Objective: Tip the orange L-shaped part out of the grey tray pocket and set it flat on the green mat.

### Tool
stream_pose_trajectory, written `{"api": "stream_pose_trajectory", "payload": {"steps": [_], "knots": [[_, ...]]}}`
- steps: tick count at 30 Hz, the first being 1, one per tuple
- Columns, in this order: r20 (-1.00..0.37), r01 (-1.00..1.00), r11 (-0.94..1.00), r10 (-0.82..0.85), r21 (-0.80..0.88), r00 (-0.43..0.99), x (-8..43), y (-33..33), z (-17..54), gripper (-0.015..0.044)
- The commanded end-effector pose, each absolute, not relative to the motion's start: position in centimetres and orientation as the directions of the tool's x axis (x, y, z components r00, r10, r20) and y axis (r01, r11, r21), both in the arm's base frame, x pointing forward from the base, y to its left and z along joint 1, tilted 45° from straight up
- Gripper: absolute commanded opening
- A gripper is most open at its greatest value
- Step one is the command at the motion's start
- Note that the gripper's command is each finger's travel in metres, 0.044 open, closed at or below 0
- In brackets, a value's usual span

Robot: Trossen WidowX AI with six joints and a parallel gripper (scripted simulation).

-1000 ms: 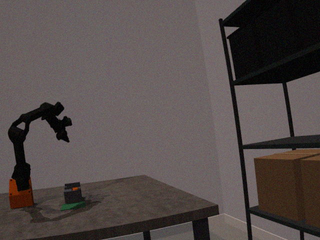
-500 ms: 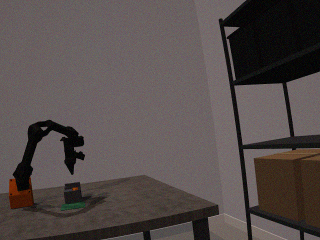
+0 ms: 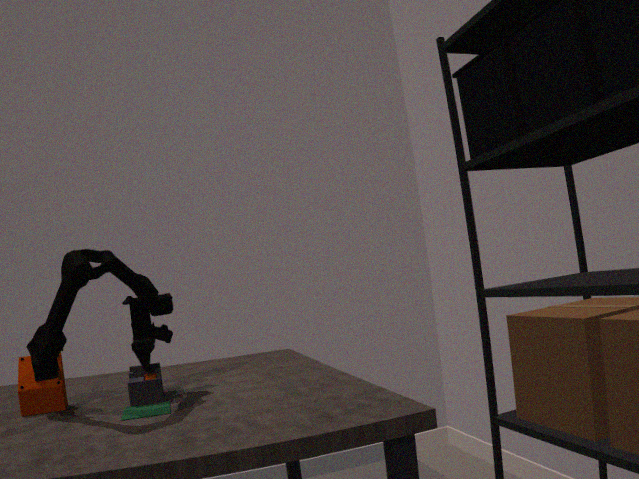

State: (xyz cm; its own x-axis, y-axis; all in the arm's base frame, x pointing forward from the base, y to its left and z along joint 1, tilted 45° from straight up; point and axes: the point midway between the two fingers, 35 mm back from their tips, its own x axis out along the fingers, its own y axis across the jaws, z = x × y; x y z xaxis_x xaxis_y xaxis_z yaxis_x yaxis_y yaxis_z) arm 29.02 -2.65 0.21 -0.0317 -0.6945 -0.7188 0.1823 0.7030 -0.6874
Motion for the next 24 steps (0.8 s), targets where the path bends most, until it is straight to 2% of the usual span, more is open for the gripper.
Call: {"api": "stream_pose_trajectory", "payload": {"steps": [1, 24], "knots": [[-0.714, 0.174, 0.699, -0.699, -0.694, -0.039, 28.7, -3.2, -0.3, 0.0180], [-0.713, 0.175, 0.697, -0.701, -0.695, -0.039, 28.6, -5.3, -2.3, 0.0180]]}}
